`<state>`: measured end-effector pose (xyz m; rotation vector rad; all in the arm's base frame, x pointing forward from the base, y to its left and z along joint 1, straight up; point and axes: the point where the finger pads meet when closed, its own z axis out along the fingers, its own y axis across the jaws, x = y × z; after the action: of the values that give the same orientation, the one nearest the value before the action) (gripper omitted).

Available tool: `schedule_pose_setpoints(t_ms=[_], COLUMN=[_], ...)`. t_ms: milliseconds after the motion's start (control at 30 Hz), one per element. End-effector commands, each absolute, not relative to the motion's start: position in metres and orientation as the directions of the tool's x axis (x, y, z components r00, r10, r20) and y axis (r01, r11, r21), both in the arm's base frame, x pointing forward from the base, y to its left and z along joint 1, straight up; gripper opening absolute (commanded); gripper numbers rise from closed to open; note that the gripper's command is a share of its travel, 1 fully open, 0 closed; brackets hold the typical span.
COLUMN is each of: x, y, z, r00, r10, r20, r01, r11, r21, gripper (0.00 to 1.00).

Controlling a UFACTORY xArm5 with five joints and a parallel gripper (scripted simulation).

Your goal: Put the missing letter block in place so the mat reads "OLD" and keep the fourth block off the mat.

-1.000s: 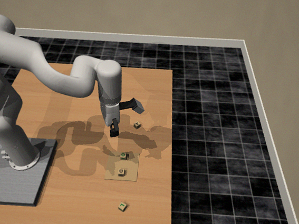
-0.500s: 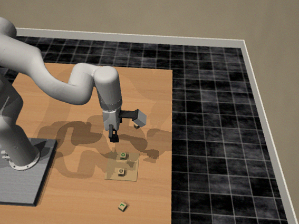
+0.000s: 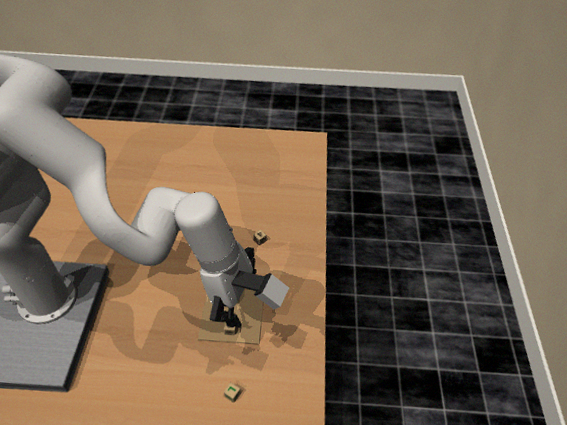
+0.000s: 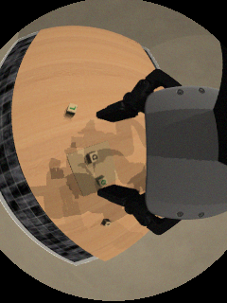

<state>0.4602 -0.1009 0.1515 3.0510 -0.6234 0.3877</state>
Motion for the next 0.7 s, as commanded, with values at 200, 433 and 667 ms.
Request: schedule_pose_setpoints(t_ms=[200, 433, 667], x=[0.469, 0.459, 0.447], y=[-0.163, -0.198, -0.221], z=[0.106, 0.085, 0.073], r00=[0.736, 0.618, 0.526], r10=[-0.561, -0.647, -0.696], r20=[0.379, 0.446, 0.488], r01=[-0.564, -0.653, -0.705], r11=[-0.818, -0.739, -0.678], r21=[-0.114, -0.166, -0.207], gripper=[1.0, 1.0, 1.0])
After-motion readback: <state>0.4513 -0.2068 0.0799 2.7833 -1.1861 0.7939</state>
